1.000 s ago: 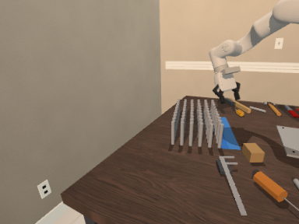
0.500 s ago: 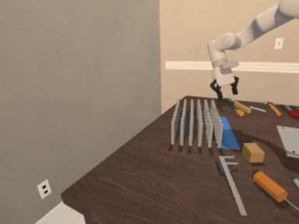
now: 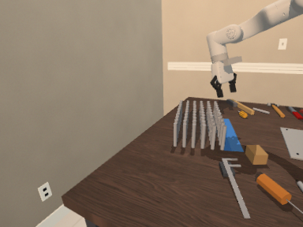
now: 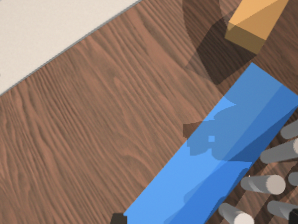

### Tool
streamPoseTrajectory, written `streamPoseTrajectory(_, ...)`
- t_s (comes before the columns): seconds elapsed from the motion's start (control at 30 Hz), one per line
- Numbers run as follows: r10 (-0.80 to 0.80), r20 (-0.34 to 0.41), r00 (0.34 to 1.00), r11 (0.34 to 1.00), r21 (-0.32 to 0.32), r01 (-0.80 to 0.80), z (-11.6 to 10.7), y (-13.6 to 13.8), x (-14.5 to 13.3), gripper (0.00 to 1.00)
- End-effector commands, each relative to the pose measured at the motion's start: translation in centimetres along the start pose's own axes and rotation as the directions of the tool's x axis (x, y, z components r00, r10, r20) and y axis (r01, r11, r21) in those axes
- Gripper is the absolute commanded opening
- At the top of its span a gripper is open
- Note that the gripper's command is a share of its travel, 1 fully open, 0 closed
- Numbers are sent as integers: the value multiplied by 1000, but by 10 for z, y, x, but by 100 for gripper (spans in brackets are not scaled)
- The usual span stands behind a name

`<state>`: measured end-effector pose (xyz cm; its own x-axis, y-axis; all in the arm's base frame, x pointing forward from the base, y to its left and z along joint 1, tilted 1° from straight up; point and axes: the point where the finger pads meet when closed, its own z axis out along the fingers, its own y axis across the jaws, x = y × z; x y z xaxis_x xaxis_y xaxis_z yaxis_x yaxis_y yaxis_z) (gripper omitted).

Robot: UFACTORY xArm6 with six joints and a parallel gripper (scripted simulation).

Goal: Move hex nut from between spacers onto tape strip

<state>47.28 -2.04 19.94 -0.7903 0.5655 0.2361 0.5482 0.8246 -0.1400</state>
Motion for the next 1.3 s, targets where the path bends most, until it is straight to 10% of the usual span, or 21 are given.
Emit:
streamPoseTrajectory(0.0, -261, 41, 965, 965, 12, 260, 4, 36, 21, 100)
streamPoseTrajectory(0.33, -519, 64, 853, 855, 43, 517, 13, 71, 48, 100)
streamPoseTrajectory(0.9, -942, 63, 331, 336, 140, 931, 39, 142, 126, 100)
streamPoseTrajectory(1.27, -988, 9, -155, -150, 200, 968, 61, 179, 190, 100)
